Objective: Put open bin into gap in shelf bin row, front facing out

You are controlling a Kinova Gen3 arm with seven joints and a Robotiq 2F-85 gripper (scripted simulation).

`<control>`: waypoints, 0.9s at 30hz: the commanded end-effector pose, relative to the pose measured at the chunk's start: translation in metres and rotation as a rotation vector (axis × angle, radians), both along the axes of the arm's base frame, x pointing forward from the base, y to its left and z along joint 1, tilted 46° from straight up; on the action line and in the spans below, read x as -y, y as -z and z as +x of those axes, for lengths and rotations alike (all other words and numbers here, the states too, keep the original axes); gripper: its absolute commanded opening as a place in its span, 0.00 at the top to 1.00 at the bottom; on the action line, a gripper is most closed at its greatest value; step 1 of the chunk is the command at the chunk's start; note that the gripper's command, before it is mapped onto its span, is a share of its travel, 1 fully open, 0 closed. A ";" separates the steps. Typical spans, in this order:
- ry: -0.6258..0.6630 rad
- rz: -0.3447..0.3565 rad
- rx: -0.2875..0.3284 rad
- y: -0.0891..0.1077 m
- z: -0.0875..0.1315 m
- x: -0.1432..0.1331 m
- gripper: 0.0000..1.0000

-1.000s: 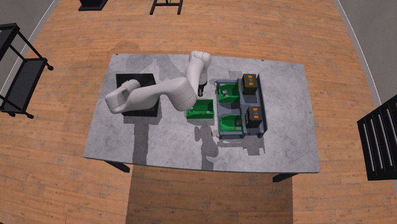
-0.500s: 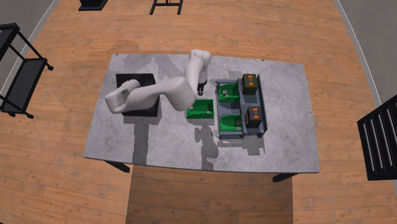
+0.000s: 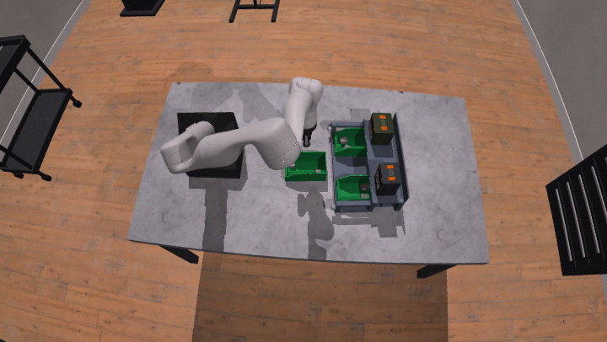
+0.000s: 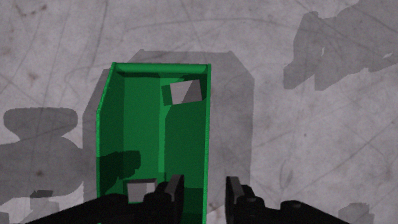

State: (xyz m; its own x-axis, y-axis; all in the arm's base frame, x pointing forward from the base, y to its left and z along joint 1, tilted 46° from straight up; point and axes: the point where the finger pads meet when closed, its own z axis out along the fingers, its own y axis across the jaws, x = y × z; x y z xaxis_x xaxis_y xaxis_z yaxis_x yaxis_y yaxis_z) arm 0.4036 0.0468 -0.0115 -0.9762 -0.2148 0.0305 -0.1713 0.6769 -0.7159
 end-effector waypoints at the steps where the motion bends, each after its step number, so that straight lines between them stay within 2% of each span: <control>1: -0.001 0.001 0.001 0.000 0.000 -0.001 0.65; 27: -0.001 0.001 0.001 0.004 0.001 0.004 0.65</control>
